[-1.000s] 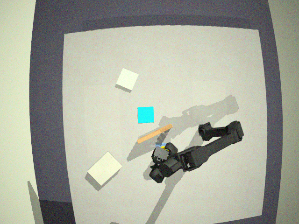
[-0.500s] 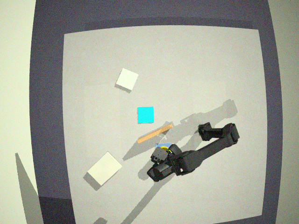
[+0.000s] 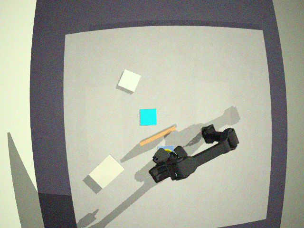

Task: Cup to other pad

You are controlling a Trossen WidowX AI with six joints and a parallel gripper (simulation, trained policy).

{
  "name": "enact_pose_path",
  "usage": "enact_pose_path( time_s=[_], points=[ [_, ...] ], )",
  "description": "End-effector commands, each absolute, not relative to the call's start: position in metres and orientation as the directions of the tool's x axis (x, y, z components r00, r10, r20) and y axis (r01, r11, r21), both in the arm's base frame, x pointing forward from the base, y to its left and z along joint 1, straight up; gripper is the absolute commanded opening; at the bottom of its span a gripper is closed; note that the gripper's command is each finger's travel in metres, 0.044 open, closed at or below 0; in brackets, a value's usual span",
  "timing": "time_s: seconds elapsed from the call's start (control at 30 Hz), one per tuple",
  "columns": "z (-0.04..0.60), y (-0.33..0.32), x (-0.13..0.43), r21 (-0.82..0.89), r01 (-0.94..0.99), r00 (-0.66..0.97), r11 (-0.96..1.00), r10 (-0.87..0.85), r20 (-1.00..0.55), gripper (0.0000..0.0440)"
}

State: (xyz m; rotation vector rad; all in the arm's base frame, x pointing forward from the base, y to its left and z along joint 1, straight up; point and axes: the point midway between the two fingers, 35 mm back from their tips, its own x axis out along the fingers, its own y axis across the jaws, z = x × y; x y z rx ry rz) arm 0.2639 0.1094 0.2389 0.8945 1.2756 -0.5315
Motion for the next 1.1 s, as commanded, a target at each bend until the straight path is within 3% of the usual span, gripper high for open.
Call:
enact_pose_path(
  time_s=[0.0, 1.07],
  points=[
    [0.231, 0.108, 0.262, 0.225, 0.795, 0.201, 0.564, 0.106, -0.974, 0.0161],
    [0.161, 0.094, 0.242, -0.113, 0.875, -0.085, 0.47, -0.08, -0.993, 0.0169]
  ],
)
